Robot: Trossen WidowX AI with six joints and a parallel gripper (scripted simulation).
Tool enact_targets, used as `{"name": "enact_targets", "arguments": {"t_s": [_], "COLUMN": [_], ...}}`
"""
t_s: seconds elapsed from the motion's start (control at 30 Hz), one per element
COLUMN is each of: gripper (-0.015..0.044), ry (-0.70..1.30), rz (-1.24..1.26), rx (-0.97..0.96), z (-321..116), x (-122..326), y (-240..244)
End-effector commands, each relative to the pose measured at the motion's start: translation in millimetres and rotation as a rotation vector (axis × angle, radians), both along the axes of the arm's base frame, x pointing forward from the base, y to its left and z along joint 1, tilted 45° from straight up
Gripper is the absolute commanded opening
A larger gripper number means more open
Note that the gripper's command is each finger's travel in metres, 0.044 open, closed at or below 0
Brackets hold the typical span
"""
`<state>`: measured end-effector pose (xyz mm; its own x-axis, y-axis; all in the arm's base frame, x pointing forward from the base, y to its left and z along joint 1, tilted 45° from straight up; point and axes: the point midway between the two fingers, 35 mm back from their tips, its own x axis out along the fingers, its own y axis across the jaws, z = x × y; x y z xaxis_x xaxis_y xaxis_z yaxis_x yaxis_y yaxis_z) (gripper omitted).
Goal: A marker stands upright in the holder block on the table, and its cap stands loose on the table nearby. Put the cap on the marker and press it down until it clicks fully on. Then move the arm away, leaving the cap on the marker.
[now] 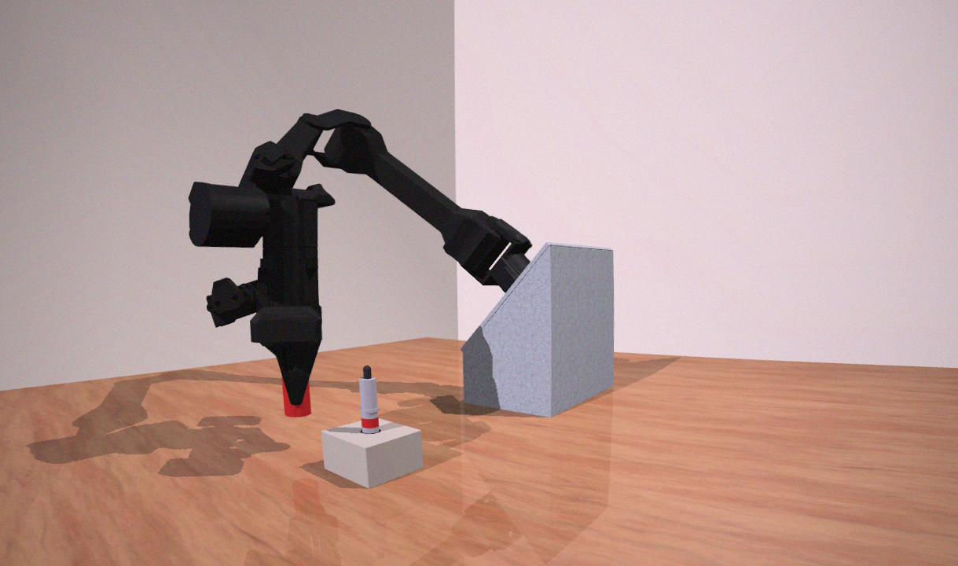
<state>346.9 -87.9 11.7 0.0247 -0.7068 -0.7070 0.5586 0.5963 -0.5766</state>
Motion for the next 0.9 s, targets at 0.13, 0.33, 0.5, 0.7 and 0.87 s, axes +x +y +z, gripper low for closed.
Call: {"name": "enact_targets", "arguments": {"t_s": [0.13, 0.33, 0.5, 0.7, 0.87], "gripper": [0.0, 0.0, 0.0, 0.0, 0.0], "ry": [-0.006, -0.006, -0.006, -0.005, -0.005], "rz": [-0.003, -0.001, 0.0, 0.0, -0.001], "rx": [0.0, 0.007, 0.013, 0.017, 0.016], "z": [15.6, 10.4, 5.0, -1.2, -5.9], "x": [-0.3, -0.6, -2.3, -5.9, -10.1], "y": [13.7, 31.2, 50.6, 73.3, 91.8]}}
